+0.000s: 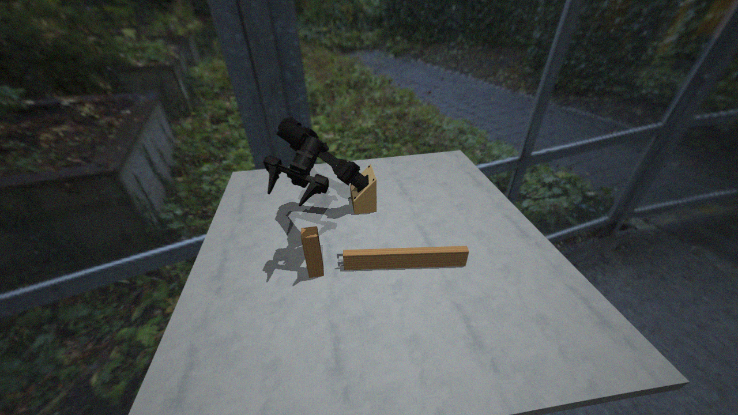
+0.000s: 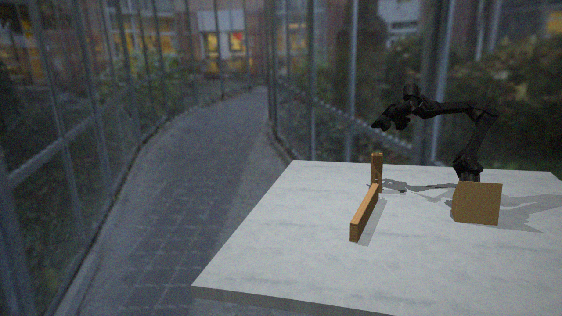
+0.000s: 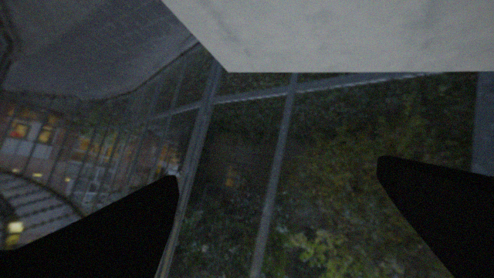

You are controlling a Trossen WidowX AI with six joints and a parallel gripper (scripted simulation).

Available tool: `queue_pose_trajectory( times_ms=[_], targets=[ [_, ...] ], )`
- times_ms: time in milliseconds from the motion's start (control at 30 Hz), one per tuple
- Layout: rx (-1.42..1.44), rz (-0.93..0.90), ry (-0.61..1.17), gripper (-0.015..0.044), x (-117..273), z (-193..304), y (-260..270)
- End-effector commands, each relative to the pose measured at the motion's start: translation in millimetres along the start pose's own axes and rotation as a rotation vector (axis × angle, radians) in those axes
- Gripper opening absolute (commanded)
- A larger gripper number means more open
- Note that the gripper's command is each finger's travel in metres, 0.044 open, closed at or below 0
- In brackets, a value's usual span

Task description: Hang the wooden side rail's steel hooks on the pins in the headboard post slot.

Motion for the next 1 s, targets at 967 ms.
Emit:
queue_pose_trajectory(
  times_ms=[967],
  targets=[
    [-0.245,-0.012,-0.394,0.044,29.7,-183.7,-93.1]
  ],
)
Point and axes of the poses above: the point midway between the two fingers, 35 mm back from their tips, its own x axis back along the fingers, its own y axis across the jaws, z = x × y, the point moved 3 cm from there along x, back along the fingers, and after that the axes turned 11 degrees about -x, right-handed, at the moved point
